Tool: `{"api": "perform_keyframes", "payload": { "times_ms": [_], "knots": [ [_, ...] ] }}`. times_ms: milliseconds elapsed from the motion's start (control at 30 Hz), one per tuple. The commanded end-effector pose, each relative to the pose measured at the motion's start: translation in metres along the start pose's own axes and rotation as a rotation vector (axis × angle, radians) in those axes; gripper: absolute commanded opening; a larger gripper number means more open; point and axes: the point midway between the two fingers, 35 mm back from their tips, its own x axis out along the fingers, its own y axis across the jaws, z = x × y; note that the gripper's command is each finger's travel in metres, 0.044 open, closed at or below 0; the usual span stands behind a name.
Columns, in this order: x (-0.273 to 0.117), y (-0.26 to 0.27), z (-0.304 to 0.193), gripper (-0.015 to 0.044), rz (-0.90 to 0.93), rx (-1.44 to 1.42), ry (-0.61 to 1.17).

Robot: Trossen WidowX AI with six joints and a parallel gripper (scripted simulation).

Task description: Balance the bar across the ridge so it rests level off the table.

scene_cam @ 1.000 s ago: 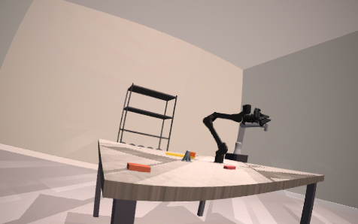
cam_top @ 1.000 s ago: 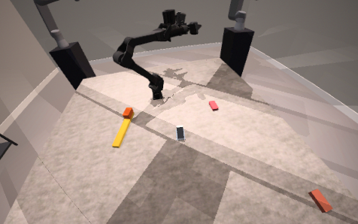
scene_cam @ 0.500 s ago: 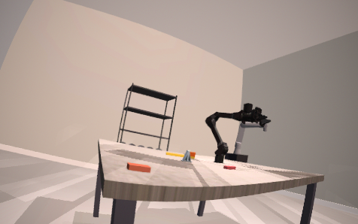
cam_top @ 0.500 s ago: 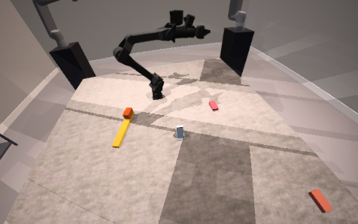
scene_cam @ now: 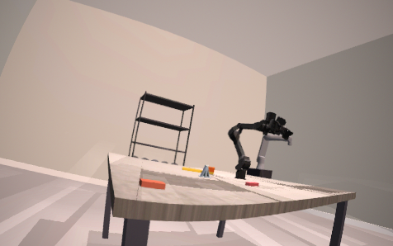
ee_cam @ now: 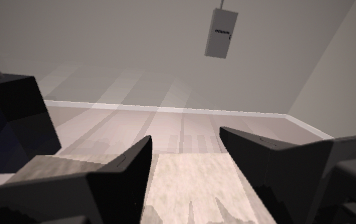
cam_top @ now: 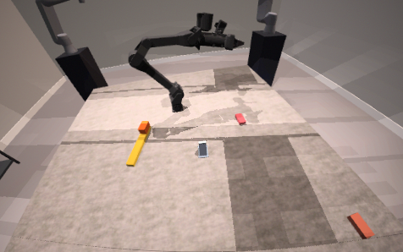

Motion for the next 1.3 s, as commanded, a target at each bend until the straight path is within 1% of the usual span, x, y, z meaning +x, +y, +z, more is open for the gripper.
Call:
{"api": "perform_keyframes", "payload": {
  "times_ms": [0, 633, 1267],
  "knots": [
    [0.004, -0.013, -0.006, 0.0315, -0.033, -0.01, 0.033],
    [0.008, -0.098, -0.047, 0.0315, -0.259, 0.02, 0.225],
    [-0.012, -0.18, -0.089, 0.0315, -0.468, 0.093, 0.416]
  ]
}}
